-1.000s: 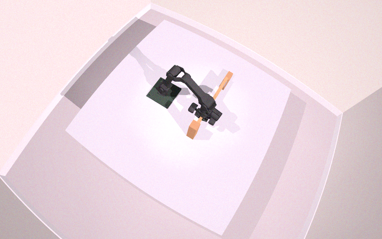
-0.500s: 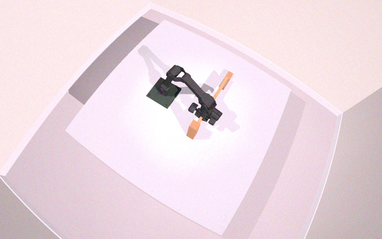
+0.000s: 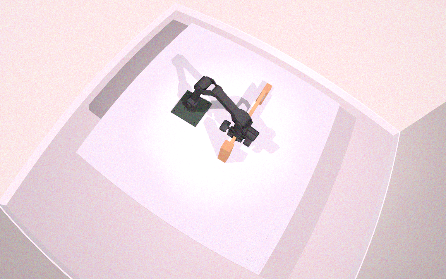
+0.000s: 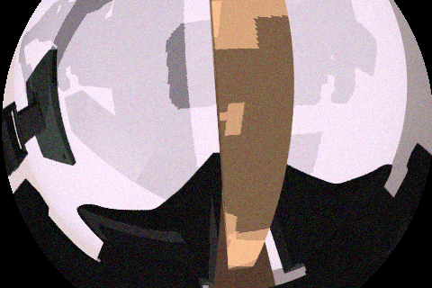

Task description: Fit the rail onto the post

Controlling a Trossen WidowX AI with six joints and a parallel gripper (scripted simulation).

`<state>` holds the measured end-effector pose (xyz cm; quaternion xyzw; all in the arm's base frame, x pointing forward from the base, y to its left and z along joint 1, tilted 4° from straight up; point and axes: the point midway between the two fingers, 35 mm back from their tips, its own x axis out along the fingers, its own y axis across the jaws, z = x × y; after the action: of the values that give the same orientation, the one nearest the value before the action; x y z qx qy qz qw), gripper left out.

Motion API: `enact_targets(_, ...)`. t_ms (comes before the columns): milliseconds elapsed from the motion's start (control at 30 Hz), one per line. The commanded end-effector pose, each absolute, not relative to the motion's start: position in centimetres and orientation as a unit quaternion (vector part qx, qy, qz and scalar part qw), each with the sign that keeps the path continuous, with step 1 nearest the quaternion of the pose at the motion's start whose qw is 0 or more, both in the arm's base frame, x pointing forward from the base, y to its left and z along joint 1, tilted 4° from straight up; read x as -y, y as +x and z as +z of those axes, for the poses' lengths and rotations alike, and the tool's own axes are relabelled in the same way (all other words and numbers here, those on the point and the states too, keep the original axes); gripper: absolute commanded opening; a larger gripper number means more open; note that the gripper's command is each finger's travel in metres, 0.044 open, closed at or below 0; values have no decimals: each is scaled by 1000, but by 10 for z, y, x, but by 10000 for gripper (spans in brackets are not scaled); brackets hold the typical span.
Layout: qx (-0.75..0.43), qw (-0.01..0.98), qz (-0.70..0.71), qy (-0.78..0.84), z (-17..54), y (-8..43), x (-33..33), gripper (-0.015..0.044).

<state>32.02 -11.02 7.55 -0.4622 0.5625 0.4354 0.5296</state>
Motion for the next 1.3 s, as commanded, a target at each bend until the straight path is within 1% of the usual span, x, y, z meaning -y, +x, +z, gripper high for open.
enact_targets(0,-561,530,435,-464,78,320,112,0)
enact_targets(1267,-561,530,435,-464,76,322,107,0)
